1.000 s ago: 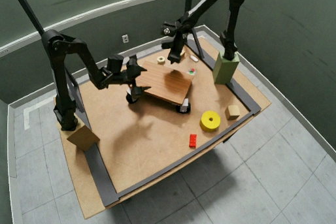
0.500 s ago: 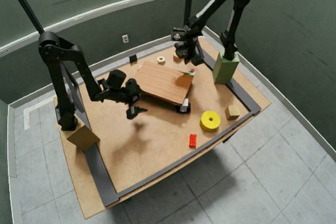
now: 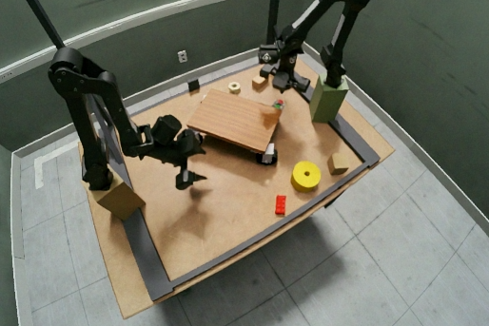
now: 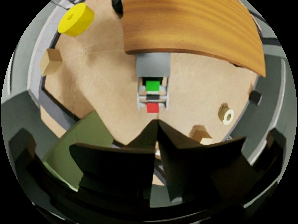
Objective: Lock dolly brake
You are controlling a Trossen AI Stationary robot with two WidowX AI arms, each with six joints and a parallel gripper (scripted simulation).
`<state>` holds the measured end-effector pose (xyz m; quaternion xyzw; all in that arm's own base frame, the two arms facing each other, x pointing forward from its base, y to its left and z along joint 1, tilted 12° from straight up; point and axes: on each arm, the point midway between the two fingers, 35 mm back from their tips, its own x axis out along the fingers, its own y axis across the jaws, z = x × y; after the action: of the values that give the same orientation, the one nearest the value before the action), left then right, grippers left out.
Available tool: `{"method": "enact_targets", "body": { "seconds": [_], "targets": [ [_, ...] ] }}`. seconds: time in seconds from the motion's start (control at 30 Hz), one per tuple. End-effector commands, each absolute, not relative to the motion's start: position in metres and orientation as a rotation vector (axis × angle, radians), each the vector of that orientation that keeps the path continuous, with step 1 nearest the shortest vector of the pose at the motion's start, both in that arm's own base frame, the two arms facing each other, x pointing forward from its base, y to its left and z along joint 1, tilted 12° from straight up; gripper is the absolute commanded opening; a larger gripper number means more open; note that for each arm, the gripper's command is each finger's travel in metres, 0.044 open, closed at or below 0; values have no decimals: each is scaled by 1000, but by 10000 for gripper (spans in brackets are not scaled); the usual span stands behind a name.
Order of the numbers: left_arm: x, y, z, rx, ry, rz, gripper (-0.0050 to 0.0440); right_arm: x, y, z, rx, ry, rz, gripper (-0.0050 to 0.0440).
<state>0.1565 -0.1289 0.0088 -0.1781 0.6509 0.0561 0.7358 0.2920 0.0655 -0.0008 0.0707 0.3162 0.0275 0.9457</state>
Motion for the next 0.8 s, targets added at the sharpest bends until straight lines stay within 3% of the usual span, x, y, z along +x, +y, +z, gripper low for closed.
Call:
{"method": "enact_targets", "body": {
  "seconds": [0.0,0.77],
  "targets": [
    [158,-130,12,-413,1419,125,-50,293,65,2,142,636,59,440],
    [159,-132,-7,-409,1426,133,-50,293,65,2,142,636,59,440]
  ]
}}
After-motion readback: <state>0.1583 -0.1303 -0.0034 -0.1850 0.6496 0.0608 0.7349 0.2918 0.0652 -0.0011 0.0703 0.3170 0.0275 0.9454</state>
